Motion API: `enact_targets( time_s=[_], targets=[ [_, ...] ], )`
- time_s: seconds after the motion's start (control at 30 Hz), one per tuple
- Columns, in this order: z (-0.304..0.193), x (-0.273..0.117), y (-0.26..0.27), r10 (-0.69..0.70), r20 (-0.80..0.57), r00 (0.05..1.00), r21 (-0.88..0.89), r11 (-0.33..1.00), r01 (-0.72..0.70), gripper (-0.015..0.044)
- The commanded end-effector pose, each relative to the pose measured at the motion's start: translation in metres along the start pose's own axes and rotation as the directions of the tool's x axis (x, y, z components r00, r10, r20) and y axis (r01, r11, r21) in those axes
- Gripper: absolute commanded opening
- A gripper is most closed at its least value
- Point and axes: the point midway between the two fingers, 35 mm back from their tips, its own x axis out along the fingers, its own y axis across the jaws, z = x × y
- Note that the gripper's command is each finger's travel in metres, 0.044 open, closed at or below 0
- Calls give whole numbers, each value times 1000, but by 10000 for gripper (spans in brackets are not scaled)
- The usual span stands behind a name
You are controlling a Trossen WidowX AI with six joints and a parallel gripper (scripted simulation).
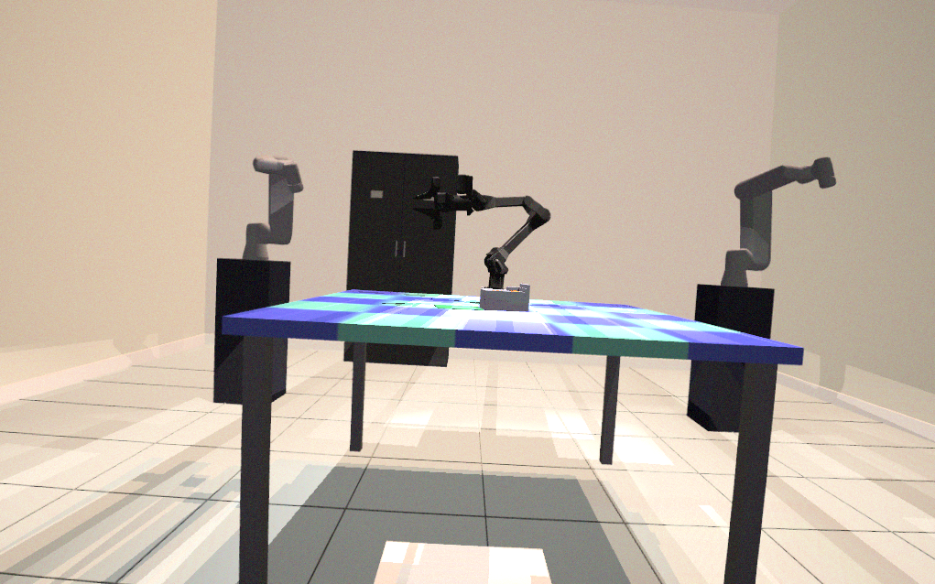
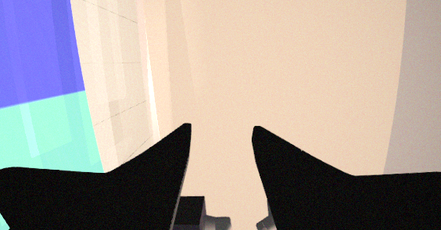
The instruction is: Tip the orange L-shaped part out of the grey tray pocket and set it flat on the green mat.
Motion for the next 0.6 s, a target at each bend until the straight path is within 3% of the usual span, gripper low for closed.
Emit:
enact_targets(
  time_s=[0.0,0.13,0.3,0.57],
  targets=[
    [53,2,30,168,157,973,105,977,-185,180],
    [111,-14,70,367,300,881,151,893,-423,180],
    [170,-55,118,591,403,699,138,716,-685,180],
    [223,-156,184,863,359,355,40,366,-930,180]
  ],
)
